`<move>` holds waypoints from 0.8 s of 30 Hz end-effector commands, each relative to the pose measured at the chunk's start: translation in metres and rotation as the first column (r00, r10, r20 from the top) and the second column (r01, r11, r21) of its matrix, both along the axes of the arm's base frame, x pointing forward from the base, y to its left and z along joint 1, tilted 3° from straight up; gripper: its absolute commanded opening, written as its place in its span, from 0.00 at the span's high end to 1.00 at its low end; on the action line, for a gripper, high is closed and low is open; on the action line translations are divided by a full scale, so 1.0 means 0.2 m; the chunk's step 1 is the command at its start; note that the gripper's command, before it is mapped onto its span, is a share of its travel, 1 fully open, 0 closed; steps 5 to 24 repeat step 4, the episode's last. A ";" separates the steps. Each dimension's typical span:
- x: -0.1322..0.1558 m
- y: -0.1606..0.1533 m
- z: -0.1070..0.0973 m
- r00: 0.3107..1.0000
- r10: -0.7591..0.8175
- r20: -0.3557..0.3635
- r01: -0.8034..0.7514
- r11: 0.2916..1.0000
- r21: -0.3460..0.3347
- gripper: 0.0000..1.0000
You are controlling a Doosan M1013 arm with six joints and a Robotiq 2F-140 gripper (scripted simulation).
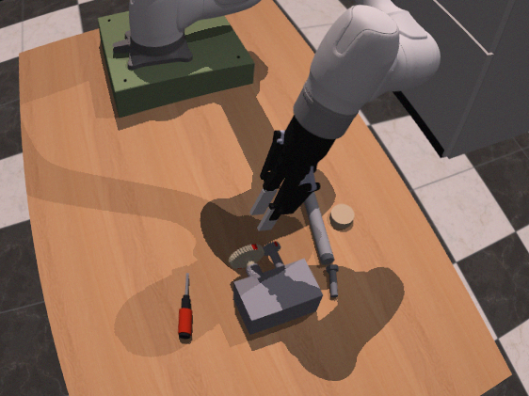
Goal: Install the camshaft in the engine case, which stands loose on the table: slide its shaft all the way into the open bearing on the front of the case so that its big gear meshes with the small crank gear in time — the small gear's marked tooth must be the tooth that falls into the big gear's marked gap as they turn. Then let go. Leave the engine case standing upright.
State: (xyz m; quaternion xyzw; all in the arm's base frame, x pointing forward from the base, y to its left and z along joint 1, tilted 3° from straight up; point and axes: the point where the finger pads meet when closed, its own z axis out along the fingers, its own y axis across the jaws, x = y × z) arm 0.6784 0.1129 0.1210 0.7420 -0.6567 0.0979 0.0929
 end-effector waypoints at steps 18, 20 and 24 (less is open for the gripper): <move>0.00 0.00 0.00 1.000 0.000 0.000 0.000 1.000 0.000 0.81; 0.00 0.00 0.00 1.000 0.000 0.000 0.000 1.000 0.000 0.81; 0.00 0.00 0.00 1.000 0.000 0.000 0.000 1.000 0.000 0.81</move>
